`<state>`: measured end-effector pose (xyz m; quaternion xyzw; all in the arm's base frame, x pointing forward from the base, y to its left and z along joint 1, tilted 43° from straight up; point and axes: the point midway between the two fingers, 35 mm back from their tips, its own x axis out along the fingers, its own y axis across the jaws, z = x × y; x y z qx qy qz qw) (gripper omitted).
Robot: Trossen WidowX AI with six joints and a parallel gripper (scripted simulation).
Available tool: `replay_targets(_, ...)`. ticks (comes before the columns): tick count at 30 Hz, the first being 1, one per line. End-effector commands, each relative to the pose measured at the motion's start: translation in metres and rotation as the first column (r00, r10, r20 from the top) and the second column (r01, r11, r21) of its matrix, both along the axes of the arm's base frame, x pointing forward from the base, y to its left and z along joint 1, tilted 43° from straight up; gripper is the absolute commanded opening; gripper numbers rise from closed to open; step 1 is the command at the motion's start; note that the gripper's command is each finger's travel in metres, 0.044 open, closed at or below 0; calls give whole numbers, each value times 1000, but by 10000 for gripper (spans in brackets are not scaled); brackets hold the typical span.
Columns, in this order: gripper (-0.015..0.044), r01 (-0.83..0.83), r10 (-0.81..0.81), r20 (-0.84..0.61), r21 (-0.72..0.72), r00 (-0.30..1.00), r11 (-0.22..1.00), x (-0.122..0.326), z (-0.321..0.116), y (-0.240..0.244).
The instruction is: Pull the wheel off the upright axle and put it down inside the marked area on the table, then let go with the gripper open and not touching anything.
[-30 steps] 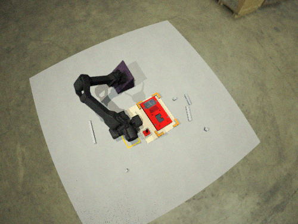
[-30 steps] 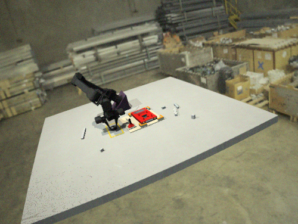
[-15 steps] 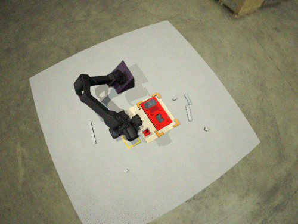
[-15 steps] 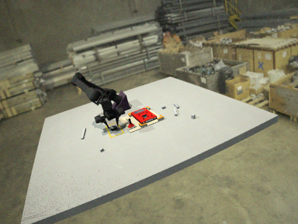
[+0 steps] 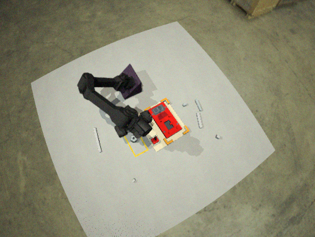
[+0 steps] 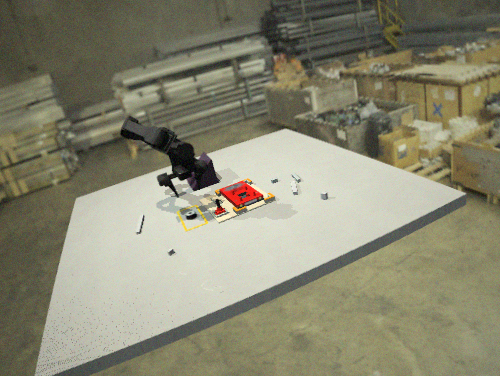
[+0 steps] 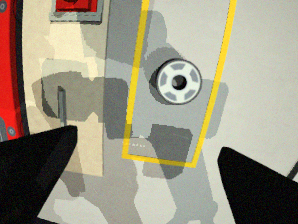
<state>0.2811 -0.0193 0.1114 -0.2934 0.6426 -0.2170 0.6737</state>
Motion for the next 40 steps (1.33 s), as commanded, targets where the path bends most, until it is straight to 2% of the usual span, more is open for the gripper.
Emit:
replay_targets(1, 440, -2, 2, 1, 3, 1000, 1000, -41, 7, 23)
replay_targets(4, 440, 1, -1, 1, -3, 1000, 1000, -58, 9, 29)
replay_targets(40, 440, 1, -1, 1, -3, 1000, 1000, -58, 9, 29)
